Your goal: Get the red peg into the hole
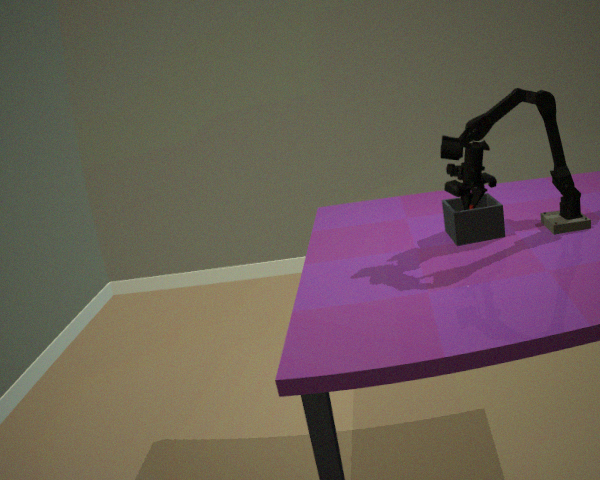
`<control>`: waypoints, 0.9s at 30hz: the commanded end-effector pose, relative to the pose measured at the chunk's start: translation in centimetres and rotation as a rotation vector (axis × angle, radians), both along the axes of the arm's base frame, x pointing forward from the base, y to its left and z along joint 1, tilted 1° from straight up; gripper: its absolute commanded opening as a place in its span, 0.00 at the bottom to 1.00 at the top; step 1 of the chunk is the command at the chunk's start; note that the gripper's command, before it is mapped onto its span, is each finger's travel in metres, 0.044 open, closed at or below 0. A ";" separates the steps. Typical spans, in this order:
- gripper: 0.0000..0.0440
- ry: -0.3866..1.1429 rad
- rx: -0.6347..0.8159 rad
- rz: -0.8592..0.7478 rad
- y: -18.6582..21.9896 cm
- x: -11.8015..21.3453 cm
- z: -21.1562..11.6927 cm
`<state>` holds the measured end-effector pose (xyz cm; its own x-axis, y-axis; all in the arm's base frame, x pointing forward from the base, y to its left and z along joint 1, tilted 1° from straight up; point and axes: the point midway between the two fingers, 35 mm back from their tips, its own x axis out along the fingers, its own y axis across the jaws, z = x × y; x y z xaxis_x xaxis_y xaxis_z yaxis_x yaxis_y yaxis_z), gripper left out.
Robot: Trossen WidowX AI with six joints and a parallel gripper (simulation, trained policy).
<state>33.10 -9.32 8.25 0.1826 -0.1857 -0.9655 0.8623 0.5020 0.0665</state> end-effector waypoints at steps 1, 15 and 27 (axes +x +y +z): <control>0.30 0.008 -0.001 0.011 -0.4 0.7 0.0; 0.23 0.043 0.013 0.044 -2.3 2.9 0.0; 0.18 0.083 0.035 0.047 -4.4 3.6 -0.5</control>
